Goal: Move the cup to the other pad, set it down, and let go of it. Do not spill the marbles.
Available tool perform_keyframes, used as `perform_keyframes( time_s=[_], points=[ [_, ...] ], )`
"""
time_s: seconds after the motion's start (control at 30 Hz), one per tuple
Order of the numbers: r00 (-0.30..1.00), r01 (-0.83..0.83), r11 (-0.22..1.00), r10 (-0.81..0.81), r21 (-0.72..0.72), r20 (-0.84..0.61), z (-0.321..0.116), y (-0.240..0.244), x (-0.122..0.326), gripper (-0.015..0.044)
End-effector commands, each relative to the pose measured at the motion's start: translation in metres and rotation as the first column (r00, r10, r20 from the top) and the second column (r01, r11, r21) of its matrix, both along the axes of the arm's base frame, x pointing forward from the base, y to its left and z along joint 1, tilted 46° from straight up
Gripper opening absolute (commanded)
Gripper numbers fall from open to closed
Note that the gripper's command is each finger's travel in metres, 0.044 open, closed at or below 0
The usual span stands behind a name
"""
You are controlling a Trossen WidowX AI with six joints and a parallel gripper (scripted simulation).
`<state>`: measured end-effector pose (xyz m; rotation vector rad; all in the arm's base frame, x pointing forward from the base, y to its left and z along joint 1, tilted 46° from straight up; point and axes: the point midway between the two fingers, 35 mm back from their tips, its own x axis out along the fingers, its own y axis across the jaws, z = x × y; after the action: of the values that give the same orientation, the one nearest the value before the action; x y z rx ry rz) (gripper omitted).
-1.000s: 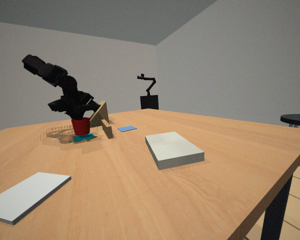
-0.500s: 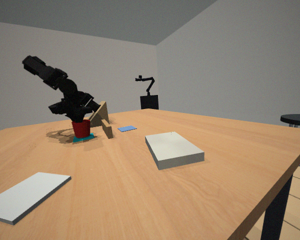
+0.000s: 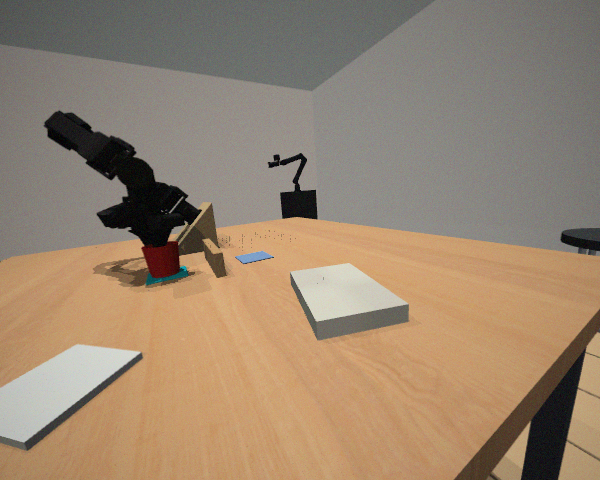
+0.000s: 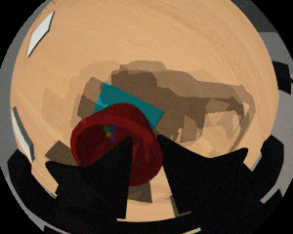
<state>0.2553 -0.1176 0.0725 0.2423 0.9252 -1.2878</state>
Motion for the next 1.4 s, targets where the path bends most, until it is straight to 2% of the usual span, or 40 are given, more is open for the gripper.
perform_keyframes(
  time_s=[0.0, 1.3, 1.37],
  points=[
    [1.0, 0.002, 1.0, -0.002, 0.0, 0.001, 0.001, 0.0, 0.0, 0.0128],
    [1.0, -0.001, 1.0, 0.001, -0.002, -0.008, 0.034, 0.039, 0.002, 0.0128],
    [1.0, -0.005, 1.0, 0.005, -0.007, -0.012, 0.032, 0.036, 0.001, 0.018]
  ],
)
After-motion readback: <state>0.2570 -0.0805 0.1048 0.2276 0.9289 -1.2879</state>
